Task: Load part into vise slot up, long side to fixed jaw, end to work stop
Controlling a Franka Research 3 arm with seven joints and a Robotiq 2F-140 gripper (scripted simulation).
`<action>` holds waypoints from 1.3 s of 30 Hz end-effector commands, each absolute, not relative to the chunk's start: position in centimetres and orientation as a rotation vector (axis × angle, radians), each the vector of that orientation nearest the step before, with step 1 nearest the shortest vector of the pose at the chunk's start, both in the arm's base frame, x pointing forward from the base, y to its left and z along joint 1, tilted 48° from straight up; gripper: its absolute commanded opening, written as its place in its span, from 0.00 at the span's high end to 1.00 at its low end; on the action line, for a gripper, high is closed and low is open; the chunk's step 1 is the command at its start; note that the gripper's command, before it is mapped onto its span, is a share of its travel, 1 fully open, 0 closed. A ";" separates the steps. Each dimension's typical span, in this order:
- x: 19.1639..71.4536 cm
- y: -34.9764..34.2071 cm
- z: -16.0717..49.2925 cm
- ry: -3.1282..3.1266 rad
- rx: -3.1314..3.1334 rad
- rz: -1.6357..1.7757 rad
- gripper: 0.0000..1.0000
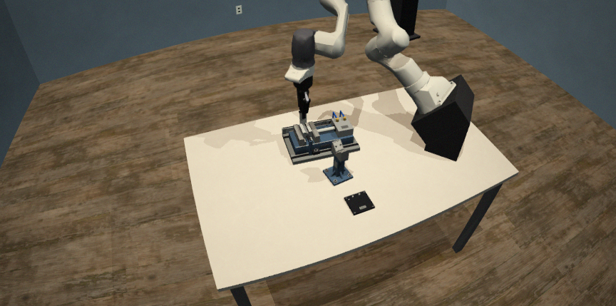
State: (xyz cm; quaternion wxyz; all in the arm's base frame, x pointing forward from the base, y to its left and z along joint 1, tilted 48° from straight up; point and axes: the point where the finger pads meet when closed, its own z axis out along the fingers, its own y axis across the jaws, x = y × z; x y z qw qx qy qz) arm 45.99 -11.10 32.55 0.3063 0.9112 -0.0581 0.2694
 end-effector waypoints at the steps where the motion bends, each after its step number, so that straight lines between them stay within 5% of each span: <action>1: 46.1 -10.8 32.6 -0.155 2.416 0.720 1.00; 39: 45.7 -12.1 33.5 -0.155 2.416 0.720 1.00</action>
